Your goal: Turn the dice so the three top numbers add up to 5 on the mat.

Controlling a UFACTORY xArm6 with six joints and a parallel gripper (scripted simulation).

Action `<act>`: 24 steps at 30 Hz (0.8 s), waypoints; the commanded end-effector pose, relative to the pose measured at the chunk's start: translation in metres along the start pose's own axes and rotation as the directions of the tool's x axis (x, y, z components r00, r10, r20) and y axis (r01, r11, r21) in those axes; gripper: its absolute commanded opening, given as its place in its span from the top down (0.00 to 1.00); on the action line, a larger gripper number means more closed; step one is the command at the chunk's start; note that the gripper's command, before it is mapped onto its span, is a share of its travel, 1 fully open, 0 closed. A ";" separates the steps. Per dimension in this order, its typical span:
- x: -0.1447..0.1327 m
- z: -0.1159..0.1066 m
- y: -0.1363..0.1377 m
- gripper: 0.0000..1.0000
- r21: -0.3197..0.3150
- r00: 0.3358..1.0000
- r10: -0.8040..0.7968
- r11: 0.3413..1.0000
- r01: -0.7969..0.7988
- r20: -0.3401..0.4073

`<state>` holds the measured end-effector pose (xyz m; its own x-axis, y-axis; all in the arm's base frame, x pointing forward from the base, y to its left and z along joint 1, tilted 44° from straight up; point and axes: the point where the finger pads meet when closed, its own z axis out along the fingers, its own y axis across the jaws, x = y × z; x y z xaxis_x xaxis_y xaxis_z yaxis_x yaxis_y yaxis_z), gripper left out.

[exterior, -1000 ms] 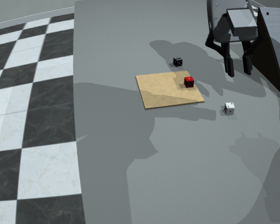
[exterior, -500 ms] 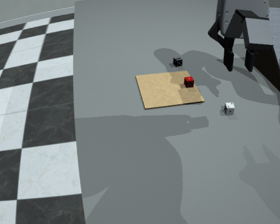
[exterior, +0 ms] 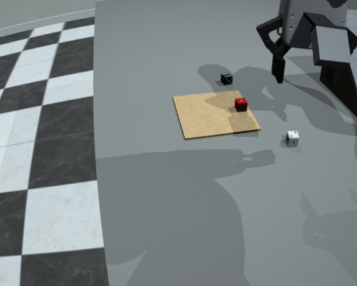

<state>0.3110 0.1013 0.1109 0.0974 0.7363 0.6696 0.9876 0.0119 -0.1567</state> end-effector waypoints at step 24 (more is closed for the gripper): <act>-0.005 0.019 0.001 0.00 0.004 0.767 0.642 0.767 -0.642 0.000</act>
<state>0.3088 0.1092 0.0969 0.5992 0.6285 0.4958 0.7910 -0.3691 -0.4880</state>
